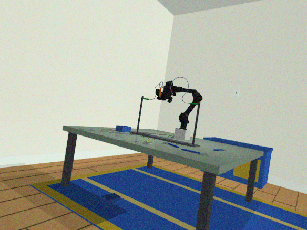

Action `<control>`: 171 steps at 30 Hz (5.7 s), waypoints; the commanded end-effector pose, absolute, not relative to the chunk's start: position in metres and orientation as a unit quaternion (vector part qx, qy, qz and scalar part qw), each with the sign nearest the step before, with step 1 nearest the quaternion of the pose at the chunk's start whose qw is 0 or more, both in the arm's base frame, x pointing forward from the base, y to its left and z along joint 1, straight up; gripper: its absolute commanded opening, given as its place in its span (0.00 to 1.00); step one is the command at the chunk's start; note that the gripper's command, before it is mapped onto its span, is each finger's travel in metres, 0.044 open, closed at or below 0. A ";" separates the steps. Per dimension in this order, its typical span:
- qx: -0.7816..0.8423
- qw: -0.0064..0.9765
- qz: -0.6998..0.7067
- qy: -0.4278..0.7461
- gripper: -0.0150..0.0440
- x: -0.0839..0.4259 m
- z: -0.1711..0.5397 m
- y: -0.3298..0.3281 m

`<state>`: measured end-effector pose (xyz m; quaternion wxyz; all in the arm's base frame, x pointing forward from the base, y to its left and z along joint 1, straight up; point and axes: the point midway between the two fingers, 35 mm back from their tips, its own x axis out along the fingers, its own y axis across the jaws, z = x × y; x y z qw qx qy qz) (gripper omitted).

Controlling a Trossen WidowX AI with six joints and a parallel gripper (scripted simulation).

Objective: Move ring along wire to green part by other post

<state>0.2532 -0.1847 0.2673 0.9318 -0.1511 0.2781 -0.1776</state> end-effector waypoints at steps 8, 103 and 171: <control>-0.272 0.899 -0.211 0.271 0.00 0.249 0.274 -0.199; -0.807 0.475 -0.312 0.162 0.00 0.244 0.347 -0.230; -0.276 0.899 -0.208 0.269 0.00 0.254 0.150 -0.184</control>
